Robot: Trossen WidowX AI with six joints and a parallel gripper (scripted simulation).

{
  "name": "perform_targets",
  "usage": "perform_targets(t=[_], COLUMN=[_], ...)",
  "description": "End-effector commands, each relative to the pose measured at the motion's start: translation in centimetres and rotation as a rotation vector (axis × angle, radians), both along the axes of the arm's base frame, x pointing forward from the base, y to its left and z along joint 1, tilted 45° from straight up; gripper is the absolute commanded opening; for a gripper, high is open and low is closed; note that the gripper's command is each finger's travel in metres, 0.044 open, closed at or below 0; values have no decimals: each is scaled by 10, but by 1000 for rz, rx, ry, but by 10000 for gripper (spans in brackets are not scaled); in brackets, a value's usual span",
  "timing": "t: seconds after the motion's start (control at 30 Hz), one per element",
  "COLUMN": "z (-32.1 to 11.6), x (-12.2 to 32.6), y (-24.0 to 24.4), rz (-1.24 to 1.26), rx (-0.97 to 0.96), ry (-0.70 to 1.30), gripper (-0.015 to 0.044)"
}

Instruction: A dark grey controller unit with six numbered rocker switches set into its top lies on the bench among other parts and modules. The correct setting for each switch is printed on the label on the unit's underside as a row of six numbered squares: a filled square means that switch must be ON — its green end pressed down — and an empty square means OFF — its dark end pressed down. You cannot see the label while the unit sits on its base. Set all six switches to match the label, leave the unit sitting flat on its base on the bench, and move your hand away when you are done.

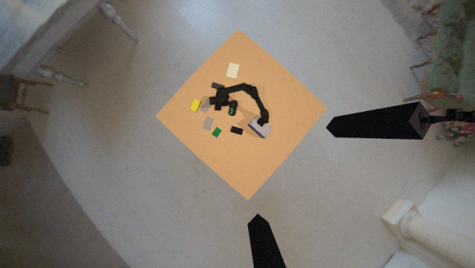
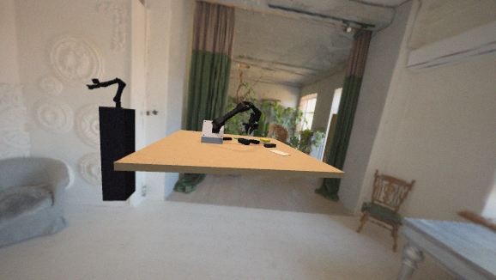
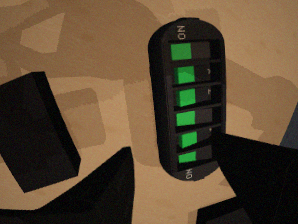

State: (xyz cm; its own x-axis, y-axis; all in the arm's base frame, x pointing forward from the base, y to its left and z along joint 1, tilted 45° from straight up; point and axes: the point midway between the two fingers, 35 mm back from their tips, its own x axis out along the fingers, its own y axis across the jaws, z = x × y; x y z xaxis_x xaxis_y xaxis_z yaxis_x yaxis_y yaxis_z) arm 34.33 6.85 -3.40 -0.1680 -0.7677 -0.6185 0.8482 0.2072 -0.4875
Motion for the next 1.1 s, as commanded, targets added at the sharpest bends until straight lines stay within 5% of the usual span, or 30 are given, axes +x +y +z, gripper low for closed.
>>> perform_targets(t=[0.0,0.4,0.77,1.07], z=[6,6,6,5], x=[1,1,1,1], y=[4,4,4,3], rz=[-10,-10,-10,-5], rx=[4,4,4,2], ry=[-8,-8,-8,-3], gripper=[315,0,0,236])
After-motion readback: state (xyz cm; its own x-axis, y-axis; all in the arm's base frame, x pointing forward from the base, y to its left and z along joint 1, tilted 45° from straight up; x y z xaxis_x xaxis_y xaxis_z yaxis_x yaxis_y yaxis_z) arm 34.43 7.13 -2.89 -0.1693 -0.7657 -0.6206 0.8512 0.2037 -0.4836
